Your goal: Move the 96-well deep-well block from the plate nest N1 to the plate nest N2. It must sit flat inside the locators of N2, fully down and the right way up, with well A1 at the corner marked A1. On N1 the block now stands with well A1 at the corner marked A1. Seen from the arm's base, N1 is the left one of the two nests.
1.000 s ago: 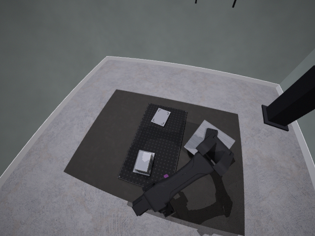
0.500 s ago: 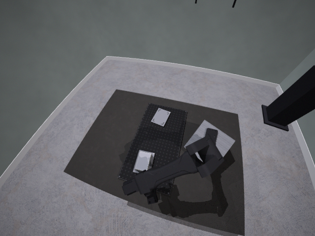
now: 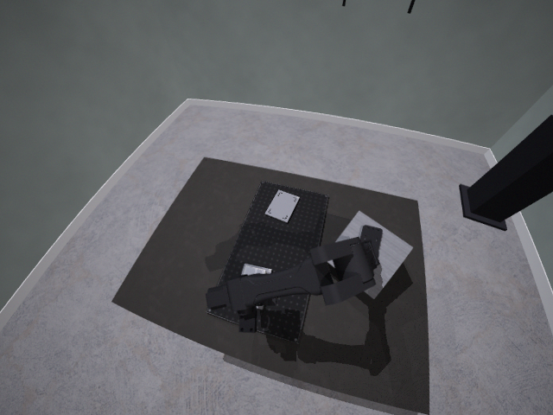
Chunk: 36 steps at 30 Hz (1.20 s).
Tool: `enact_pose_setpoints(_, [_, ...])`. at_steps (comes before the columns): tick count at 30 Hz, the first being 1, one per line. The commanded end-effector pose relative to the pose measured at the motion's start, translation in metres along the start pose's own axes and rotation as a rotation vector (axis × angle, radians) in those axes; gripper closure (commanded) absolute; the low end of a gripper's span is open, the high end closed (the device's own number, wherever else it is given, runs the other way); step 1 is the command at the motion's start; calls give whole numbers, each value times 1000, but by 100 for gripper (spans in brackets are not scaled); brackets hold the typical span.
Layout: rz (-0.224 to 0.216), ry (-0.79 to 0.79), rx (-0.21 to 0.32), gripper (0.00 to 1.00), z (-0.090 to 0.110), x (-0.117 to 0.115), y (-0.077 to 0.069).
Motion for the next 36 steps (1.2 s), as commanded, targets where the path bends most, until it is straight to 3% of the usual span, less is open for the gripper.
enact_pose_setpoints(1, [33,79,-47,0,8,-10,-3])
enact_pose_setpoints(14, [49,197,-76,0,58,-27,7])
enact_pose_setpoints(36, [49,197,-76,0,58,-27,7])
Point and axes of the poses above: the point where the finger pads meet when closed, its own y axis out along the fingers, its own x axis across the jaws, z = x × y, the point moved 1 cm from there along -y, back along the fingers, and after that the axes turned 7 degrees about -y, right-handed, at the moved point
